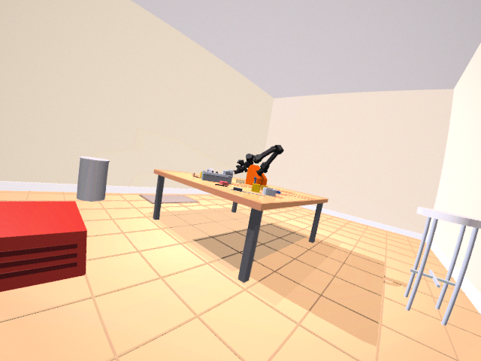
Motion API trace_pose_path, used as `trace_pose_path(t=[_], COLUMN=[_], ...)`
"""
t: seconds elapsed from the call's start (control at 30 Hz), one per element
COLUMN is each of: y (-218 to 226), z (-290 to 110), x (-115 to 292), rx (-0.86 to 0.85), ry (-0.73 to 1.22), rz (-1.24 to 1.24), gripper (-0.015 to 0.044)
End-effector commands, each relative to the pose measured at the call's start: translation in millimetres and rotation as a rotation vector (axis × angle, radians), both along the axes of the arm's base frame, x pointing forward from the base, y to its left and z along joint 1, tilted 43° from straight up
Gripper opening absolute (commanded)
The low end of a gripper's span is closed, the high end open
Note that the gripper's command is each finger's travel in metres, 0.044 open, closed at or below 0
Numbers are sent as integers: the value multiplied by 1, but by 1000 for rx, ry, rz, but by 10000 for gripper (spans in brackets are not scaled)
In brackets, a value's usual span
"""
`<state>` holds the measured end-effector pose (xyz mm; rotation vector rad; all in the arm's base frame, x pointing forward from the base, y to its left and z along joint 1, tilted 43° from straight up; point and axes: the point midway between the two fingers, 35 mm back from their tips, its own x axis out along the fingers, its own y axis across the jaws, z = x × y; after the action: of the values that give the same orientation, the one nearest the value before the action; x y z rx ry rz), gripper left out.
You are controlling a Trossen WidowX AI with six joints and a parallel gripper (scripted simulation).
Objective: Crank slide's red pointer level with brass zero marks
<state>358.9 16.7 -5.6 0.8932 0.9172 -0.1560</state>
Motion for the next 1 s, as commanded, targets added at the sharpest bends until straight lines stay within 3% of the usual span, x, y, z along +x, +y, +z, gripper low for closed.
trace_pose_path(t=[0.0, 0.97], y=[-6, -7], z=[-6, -8], x=[-5, -6], rx=[-10, -10], ry=[19, 19], rz=[-17, -17], gripper=[0, 0])
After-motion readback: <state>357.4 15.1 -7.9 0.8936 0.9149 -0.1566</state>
